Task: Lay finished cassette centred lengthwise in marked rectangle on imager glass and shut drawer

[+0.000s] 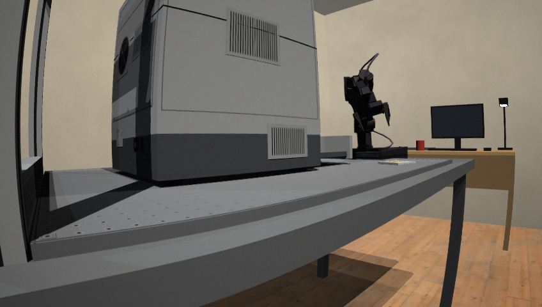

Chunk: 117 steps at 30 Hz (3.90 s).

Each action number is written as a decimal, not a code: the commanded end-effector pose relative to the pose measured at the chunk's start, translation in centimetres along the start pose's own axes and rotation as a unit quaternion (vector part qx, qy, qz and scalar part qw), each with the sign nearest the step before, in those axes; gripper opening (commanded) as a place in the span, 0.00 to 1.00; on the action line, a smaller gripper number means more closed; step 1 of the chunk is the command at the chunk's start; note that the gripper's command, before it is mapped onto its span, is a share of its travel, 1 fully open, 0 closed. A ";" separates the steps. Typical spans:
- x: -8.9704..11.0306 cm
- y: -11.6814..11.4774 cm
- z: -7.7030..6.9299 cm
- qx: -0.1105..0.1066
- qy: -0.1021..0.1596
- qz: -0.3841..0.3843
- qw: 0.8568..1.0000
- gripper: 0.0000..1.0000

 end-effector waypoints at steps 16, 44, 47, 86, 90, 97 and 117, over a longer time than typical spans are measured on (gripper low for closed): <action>-0.4 0.1 -0.2 -0.002 -0.006 -0.001 1.000 1.00; -7.8 -9.1 -3.6 0.156 0.194 0.116 0.962 0.35; -8.3 -10.5 -3.9 0.162 0.209 0.126 0.956 0.35; -9.9 -15.5 -5.5 0.183 0.277 0.180 0.926 0.35; -9.9 -15.5 -5.5 0.183 0.277 0.180 0.926 0.35; -9.9 -15.5 -5.5 0.183 0.277 0.180 0.926 0.35; -5.3 -16.9 -0.3 0.178 0.296 0.184 0.920 0.35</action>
Point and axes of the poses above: the point where the finger pads meet when closed, its own z axis out along the fingers, its own y axis across the jaws, x = y × z, the point moved 3 cm from there along -z, back along the fingers, and after that the axes turned 4 degrees about -z, right-handed, at the moved point
